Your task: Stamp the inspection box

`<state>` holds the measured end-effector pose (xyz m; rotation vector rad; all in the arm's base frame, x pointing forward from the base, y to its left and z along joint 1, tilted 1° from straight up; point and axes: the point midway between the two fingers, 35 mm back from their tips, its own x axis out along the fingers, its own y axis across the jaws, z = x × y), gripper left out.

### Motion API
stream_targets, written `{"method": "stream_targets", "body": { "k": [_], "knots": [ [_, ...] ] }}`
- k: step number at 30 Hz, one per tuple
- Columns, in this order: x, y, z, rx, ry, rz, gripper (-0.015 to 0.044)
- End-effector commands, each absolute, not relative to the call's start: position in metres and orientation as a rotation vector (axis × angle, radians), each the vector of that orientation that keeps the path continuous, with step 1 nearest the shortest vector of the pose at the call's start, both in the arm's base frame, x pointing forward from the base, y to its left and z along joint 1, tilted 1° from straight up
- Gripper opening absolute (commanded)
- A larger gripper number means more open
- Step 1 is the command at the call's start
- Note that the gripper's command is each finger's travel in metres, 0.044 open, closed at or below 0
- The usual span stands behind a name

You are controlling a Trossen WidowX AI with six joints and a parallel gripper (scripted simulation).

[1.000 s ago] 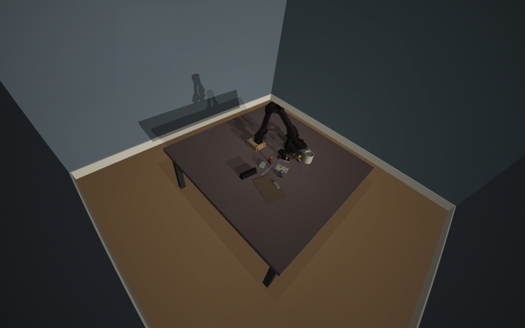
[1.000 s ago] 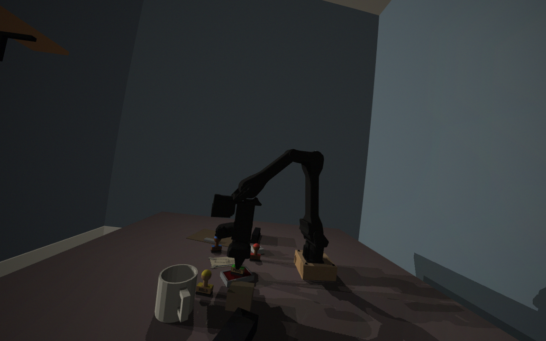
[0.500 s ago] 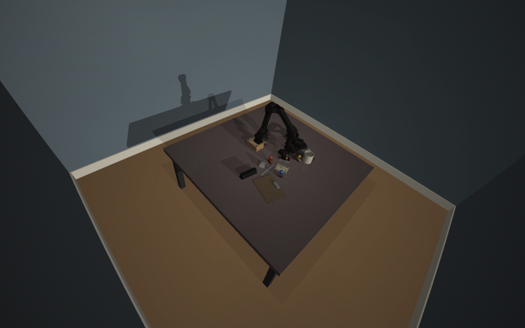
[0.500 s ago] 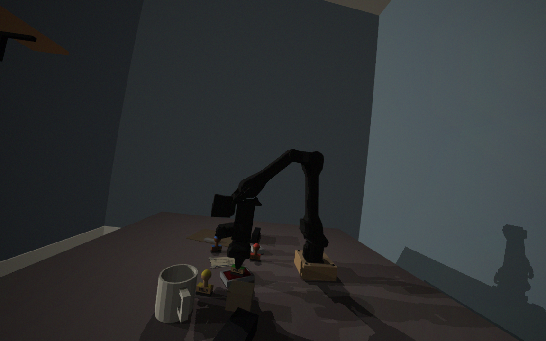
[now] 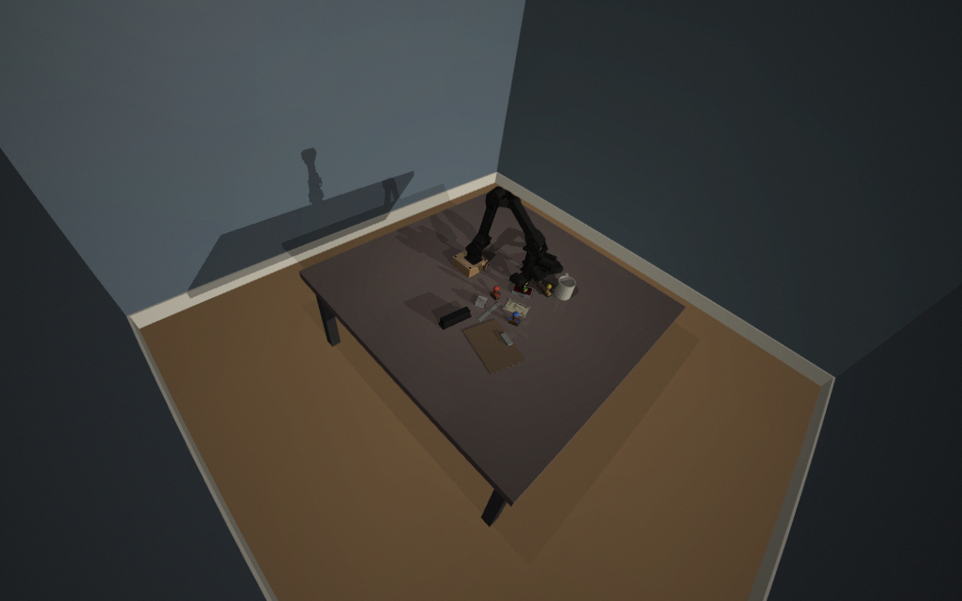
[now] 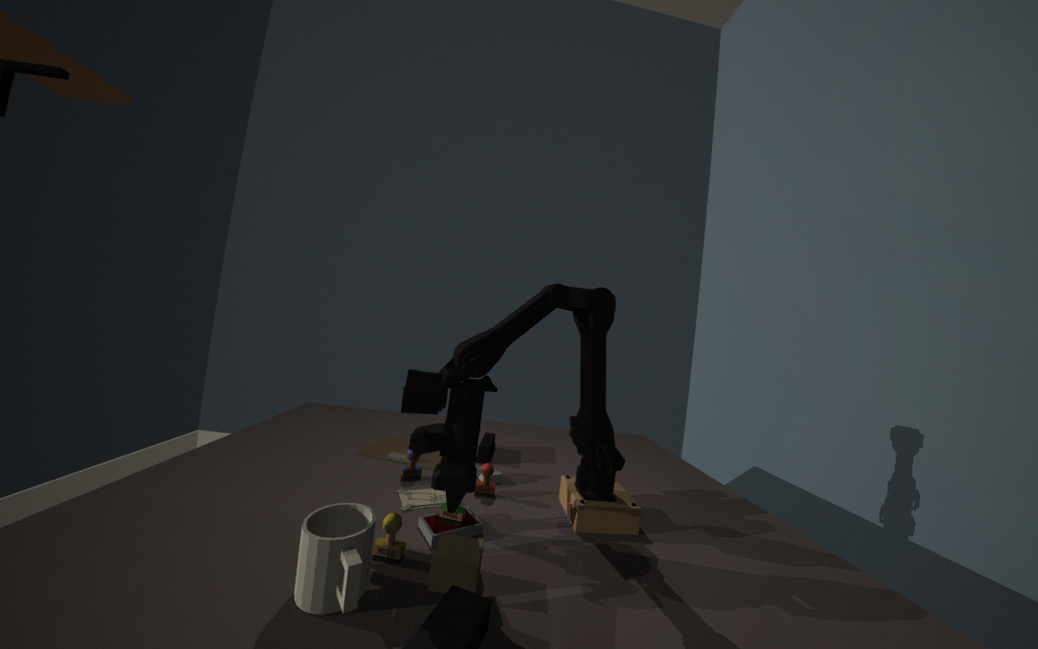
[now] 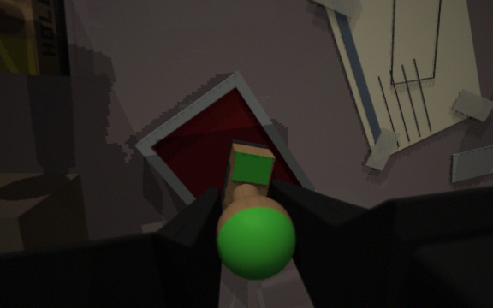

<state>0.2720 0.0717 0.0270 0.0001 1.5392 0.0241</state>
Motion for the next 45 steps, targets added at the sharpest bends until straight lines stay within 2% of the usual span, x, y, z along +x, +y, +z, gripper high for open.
{"method": "stream_targets", "body": {
  "k": [1,45],
  "knots": [
    [0.272,0.072,0.024,0.004,1.54,0.027,0.0],
    [0.272,0.072,0.043,0.004,1.54,0.027,0.0]
  ]
}}
